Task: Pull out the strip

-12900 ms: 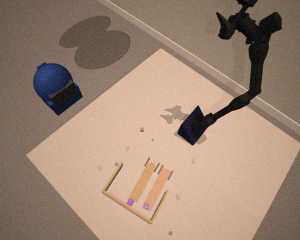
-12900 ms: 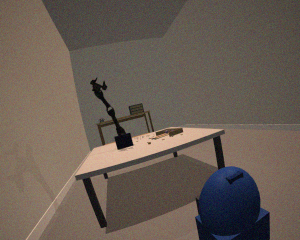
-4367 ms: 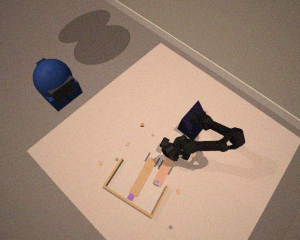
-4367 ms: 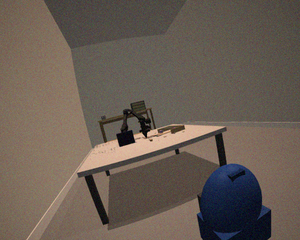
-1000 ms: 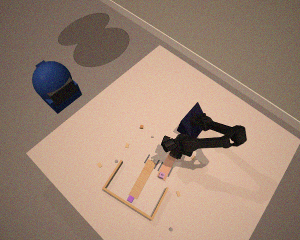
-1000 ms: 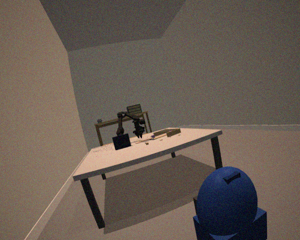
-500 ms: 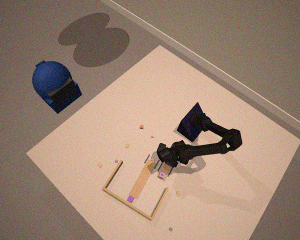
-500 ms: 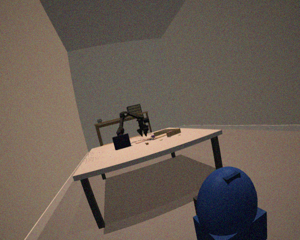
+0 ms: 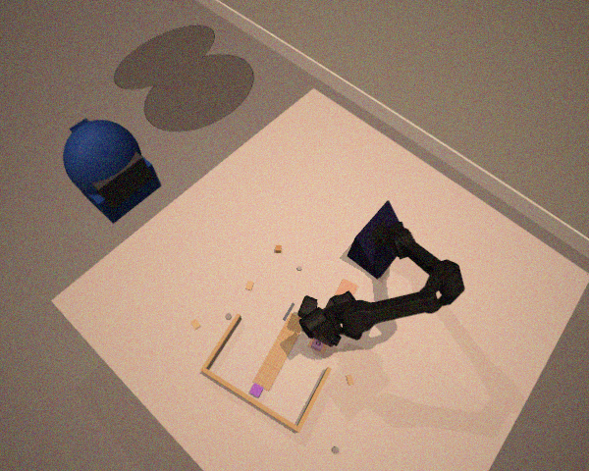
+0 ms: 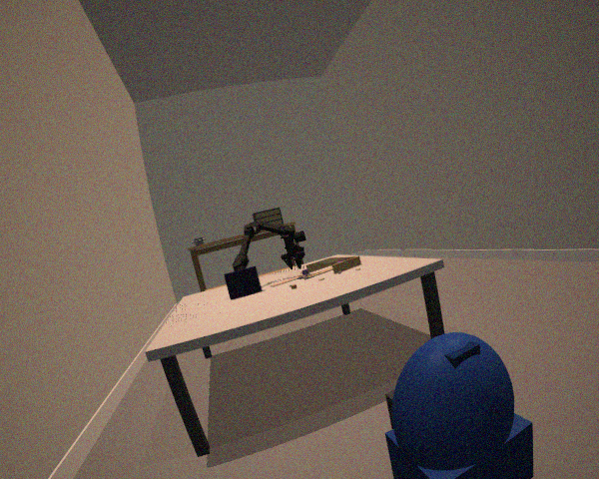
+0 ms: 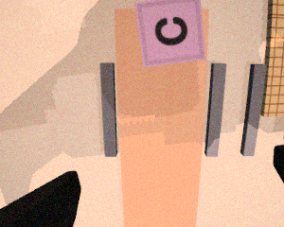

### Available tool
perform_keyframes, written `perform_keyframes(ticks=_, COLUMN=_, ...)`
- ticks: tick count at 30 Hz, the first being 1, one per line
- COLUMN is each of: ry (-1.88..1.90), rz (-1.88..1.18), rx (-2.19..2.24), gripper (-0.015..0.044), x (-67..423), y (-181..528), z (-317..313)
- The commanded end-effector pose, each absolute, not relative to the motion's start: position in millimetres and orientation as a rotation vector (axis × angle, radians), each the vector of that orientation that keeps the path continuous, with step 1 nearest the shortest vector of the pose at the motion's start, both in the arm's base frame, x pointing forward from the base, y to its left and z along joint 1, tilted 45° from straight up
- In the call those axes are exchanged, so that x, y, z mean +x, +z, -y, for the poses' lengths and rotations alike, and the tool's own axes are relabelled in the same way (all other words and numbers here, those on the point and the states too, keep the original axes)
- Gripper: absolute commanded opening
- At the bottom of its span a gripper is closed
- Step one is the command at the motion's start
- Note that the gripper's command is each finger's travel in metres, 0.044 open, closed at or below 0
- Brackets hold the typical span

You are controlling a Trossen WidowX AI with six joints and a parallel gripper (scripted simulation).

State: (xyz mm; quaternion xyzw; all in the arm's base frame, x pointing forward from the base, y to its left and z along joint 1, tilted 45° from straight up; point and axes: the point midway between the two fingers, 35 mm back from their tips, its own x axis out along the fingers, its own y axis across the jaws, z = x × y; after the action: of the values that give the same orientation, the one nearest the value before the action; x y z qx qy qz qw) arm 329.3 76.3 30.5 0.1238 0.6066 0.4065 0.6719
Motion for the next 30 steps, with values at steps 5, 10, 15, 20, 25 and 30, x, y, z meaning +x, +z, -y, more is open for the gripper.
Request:
perform_keyframes(ticks=5, ry=0.916, rz=-1.36, rx=0.286, gripper=0.044, x=358, y=39, z=-81)
perform_keyframes(ticks=10, ry=0.916, rz=-1.36, rx=0.286, gripper=0.044, x=376, y=44, z=-84)
perform_keyframes(ticks=15, ry=0.916, rz=-1.359, rx=0.285, gripper=0.0414, x=386, y=48, z=-85)
perform_keyframes(ticks=20, ry=0.916, rz=-1.359, rx=0.285, gripper=0.0282, x=386, y=43, z=-90)
perform_keyframes(ticks=25, ry=0.916, rz=-1.359, rx=0.285, gripper=0.025, x=386, y=37, z=-96)
perform_keyframes(ticks=30, ry=0.916, rz=-1.359, rx=0.285, gripper=0.025, x=386, y=31, z=-101)
